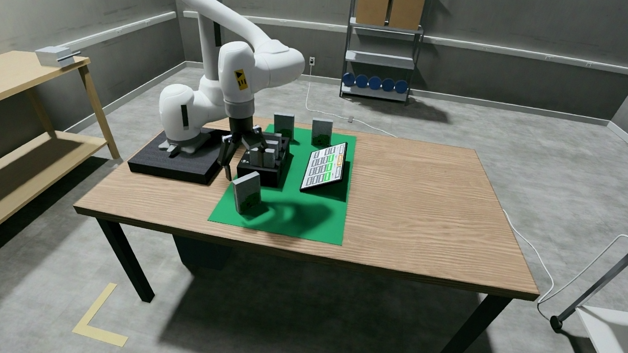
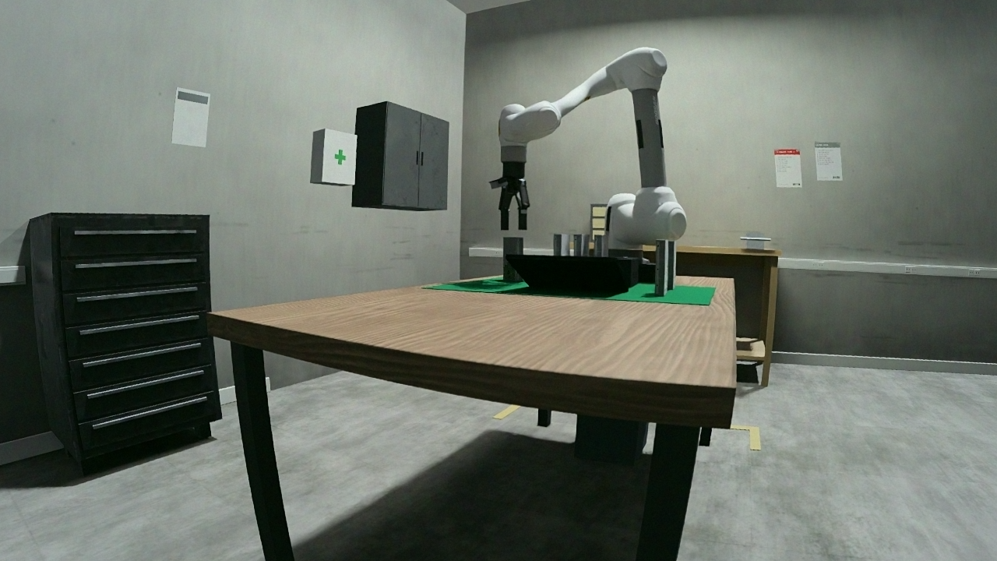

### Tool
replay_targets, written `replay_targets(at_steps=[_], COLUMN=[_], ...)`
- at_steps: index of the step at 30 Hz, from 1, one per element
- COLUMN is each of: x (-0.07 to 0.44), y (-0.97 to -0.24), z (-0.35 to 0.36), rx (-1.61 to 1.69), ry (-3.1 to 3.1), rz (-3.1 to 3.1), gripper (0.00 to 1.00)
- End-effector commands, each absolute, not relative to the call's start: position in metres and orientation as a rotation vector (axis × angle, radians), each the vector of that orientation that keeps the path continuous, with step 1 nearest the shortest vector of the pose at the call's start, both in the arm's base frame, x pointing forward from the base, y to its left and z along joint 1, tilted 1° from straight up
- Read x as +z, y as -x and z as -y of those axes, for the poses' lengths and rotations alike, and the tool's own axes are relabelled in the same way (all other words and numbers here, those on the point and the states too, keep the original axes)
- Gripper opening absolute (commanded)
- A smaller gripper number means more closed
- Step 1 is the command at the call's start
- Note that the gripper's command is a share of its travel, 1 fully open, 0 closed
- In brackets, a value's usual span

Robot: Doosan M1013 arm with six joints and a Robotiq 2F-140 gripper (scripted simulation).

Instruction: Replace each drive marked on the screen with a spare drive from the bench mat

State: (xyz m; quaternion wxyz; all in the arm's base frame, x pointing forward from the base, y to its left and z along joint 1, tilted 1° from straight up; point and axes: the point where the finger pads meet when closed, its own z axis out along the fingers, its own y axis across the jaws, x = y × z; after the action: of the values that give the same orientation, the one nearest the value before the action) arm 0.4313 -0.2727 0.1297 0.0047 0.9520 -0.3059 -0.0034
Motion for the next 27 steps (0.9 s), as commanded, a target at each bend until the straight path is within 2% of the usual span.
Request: replay_targets(at_steps=[1, 27], x=[0.13, 0.1], y=[-0.432, -0.431], z=[0.273, 0.273], rx=[-0.009, -0.009], ry=[-2.982, -2.982], rz=[0.958, 0.958], gripper=[0.89, 0.89])
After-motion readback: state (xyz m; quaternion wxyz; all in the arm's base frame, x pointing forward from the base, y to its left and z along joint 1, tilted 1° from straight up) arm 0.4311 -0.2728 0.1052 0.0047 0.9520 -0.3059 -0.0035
